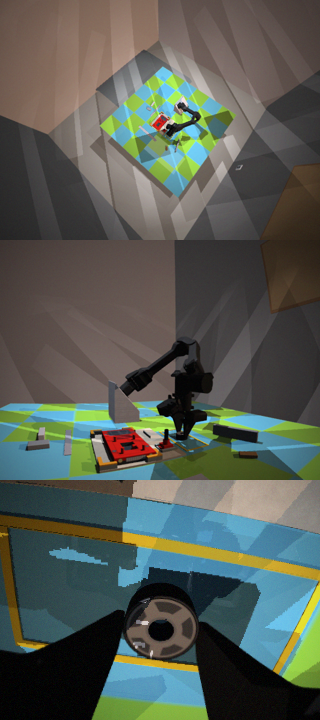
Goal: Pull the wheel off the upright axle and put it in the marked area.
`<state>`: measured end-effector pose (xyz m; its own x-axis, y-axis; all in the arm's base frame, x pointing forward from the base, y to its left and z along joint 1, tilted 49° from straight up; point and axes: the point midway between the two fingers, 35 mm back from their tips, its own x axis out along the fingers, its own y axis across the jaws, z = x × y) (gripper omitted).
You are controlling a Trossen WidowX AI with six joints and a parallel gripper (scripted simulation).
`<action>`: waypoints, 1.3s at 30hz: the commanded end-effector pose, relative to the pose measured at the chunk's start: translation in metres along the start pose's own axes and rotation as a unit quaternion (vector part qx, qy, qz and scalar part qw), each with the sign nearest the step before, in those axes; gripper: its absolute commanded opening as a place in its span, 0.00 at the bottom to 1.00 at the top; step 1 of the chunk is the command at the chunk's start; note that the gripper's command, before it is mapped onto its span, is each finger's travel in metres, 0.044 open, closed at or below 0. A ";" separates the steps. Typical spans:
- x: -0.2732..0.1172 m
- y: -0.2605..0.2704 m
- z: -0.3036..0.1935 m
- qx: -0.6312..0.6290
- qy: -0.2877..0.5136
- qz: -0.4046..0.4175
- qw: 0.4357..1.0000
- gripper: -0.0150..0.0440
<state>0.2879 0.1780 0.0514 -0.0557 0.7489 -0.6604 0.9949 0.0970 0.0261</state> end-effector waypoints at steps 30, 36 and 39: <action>-0.081 -0.035 0.025 0.008 -0.010 0.001 1.000 1.00; -0.104 -0.081 0.040 0.007 -0.004 0.000 1.000 1.00; -0.105 -0.082 0.040 0.006 -0.003 0.000 1.000 1.00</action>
